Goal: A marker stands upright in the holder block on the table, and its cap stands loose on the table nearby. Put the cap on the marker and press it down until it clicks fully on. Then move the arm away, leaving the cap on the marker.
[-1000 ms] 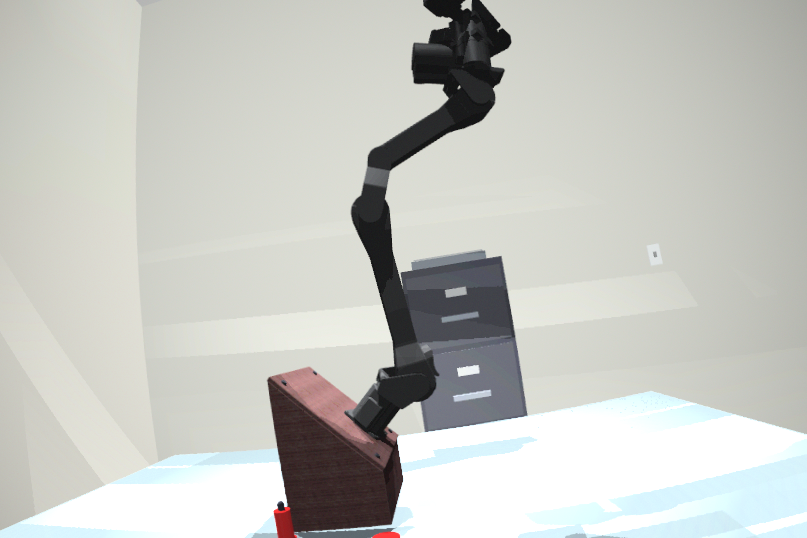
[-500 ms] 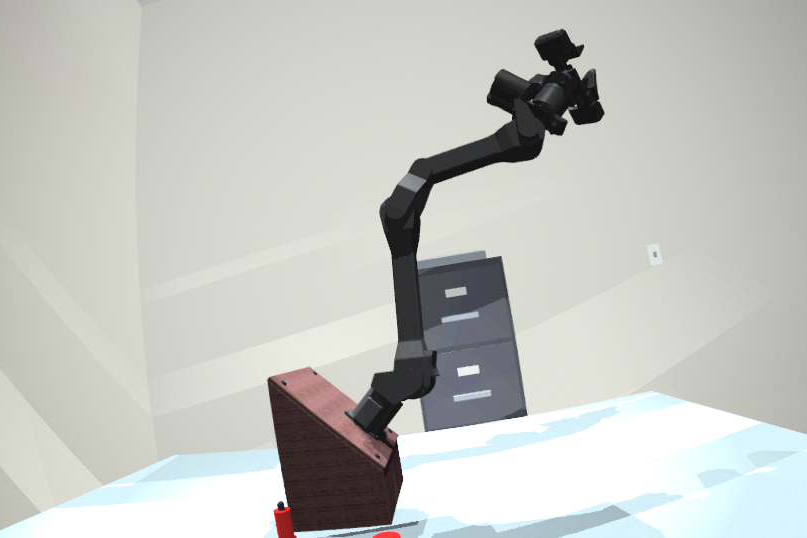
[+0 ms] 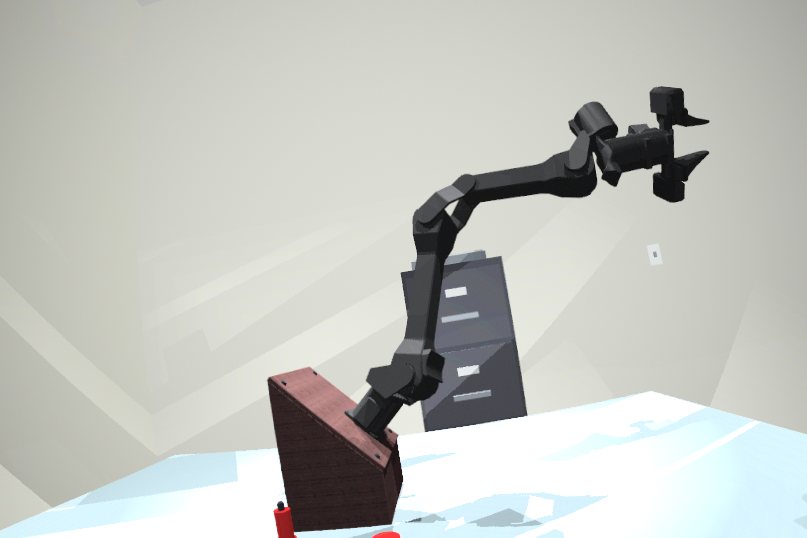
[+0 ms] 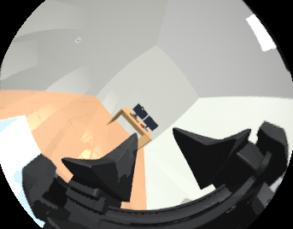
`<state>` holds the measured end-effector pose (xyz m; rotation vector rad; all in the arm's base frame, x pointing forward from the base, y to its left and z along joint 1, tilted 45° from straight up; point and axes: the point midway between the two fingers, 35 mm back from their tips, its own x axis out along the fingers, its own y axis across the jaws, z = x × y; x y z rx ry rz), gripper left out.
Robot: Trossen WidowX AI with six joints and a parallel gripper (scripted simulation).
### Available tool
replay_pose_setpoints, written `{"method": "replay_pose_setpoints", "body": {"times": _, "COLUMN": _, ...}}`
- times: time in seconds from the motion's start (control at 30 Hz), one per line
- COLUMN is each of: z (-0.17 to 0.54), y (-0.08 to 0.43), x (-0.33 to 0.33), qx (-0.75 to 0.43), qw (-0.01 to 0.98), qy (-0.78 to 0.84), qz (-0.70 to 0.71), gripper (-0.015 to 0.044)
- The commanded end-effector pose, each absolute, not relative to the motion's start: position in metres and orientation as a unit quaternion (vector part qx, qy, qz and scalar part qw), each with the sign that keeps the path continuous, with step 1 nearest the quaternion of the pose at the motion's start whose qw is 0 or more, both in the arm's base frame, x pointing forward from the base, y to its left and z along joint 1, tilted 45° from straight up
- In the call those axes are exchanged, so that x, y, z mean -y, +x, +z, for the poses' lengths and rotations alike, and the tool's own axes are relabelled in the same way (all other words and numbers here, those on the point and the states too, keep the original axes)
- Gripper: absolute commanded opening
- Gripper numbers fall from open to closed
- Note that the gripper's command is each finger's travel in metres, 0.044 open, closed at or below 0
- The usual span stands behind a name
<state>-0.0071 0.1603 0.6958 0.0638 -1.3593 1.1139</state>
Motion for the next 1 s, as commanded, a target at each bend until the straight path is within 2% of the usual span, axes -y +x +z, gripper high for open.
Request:
{"method": "replay_pose_setpoints", "body": {"times": 0.0, "z": 0.662, "y": 0.028, "x": -0.215, "qx": 0.526, "qw": 0.672, "qy": -0.031, "qz": 0.521, "gripper": 0.0248}}
{"method": "replay_pose_setpoints", "body": {"times": 0.2, "z": 0.602, "y": 0.090, "x": -0.273, "qx": 0.415, "qw": 0.718, "qy": -0.112, "qz": 0.548, "gripper": 0.0248}}
{"method": "replay_pose_setpoints", "body": {"times": 0.47, "z": 0.508, "y": 0.177, "x": -0.308, "qx": 0.253, "qw": 0.764, "qy": -0.188, "qz": 0.563, "gripper": 0.0248}}
{"method": "replay_pose_setpoints", "body": {"times": 0.67, "z": 0.428, "y": 0.245, "x": -0.303, "qx": 0.109, "qw": 0.805, "qy": -0.220, "qz": 0.541, "gripper": 0.0248}}
{"method": "replay_pose_setpoints", "body": {"times": 0.97, "z": 0.304, "y": 0.315, "x": -0.264, "qx": -0.139, "qw": 0.824, "qy": -0.182, "qz": 0.518, "gripper": 0.0248}}
